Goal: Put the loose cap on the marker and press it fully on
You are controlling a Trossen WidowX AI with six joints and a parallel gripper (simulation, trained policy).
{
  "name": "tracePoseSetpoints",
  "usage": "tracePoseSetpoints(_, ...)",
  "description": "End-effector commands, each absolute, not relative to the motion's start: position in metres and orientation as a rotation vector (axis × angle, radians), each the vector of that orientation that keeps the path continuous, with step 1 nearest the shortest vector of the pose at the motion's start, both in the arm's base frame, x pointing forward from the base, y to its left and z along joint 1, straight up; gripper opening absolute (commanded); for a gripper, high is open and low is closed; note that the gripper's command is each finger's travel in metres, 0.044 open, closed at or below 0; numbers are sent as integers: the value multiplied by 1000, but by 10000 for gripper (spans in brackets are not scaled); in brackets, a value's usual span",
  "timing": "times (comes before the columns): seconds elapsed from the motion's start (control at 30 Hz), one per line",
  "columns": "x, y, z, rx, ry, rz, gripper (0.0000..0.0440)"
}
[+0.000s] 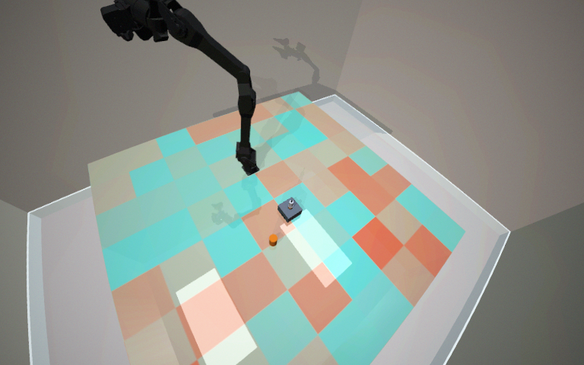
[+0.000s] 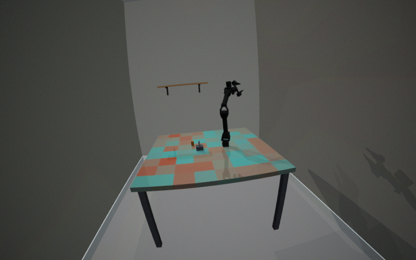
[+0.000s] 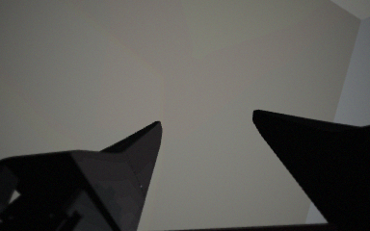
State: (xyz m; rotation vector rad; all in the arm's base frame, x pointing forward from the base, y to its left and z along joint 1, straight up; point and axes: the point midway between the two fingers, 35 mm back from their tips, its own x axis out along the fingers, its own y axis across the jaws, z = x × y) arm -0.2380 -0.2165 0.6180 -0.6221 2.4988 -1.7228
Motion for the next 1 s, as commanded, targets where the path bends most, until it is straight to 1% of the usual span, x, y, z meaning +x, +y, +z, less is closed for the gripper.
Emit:
tracePoseSetpoints(0.0,-237,-219,617,-627,2491,-1718,374)
tracePoseSetpoints(0.2,-224,-234,609,-668,2428,-1691,219)
tracePoseSetpoints(0.23,-222,-237,608,-676,2417,-1685,196)
tracePoseSetpoints(0.27,-220,-239,606,-684,2406,-1680,183)
tracePoseSetpoints(0.37,-213,-247,602,-703,2378,-1660,184)
tracePoseSetpoints(0.97,-170,-281,574,-780,2237,-1525,227)
